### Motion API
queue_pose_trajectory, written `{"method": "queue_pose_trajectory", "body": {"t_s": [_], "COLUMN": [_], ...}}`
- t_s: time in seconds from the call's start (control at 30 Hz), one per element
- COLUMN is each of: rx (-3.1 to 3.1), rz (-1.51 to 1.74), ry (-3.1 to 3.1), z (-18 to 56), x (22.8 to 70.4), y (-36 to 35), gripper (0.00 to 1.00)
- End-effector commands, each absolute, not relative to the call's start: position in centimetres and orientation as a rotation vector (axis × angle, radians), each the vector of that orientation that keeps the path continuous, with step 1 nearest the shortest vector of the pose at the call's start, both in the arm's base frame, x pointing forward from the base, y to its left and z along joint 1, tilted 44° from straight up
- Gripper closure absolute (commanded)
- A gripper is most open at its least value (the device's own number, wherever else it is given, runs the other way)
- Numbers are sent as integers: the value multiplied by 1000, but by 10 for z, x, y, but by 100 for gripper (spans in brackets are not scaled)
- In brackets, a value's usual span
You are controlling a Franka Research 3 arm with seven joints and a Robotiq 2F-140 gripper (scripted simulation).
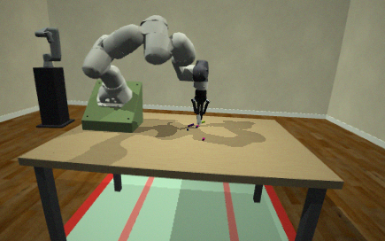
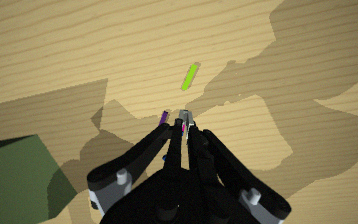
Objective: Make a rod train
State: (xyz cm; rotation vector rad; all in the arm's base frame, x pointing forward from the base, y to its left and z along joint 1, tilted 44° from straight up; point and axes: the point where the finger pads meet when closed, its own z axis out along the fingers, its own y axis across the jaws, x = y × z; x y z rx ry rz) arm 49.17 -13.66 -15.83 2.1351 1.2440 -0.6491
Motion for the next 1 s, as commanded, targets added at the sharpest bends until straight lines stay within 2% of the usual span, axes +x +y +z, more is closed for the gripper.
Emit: {"method": "queue_pose_trajectory", "body": {"t_s": [0.0, 0.97], "rx": [2138, 2138], "rz": [-643, -643], "ry": [1240, 1240], "z": [-159, -167], "x": [493, 491], "y": [-137, -145], "gripper": [97, 97]}}
